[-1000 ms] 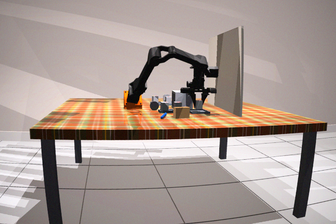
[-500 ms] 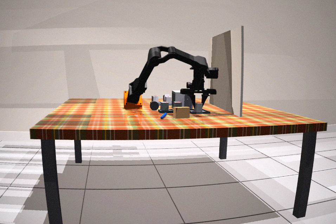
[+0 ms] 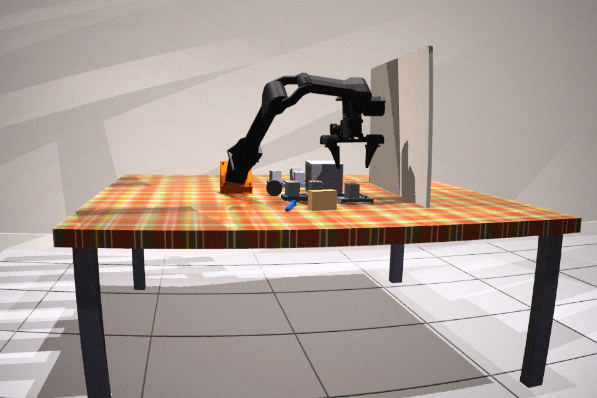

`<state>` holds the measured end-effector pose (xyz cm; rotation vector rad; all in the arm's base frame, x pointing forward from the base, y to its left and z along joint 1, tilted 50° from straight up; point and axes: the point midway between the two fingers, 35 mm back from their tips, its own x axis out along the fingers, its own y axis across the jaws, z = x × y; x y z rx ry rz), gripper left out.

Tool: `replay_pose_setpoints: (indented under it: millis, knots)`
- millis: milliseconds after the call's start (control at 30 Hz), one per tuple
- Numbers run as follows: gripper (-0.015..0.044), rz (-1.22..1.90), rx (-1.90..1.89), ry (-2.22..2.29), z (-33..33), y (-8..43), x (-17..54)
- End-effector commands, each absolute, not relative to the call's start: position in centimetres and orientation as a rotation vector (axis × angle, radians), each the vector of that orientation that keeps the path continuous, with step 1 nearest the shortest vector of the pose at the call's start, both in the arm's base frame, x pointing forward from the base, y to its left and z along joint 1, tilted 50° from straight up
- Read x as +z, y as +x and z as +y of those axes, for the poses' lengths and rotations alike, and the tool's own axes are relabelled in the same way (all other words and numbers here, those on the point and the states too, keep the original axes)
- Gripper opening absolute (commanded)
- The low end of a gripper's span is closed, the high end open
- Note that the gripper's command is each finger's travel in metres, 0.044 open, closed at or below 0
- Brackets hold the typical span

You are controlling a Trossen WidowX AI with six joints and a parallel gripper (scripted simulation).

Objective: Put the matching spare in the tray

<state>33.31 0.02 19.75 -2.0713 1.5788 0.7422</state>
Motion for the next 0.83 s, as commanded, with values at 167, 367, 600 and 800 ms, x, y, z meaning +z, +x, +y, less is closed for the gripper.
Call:
replay_pose_setpoints:
  millis: [167,367,600,800]
  knots:
    - [0.044,1.519,0.739,-2.11,2.7,32.51,22.06]
    - [0.044,1.519,0.739,-2.11,2.7,32.51,22.06]
    - [0.044,1.519,0.739,-2.11,2.7,32.51,22.06]
    - [0.044,1.519,0.739,-2.11,2.7,32.51,22.06]
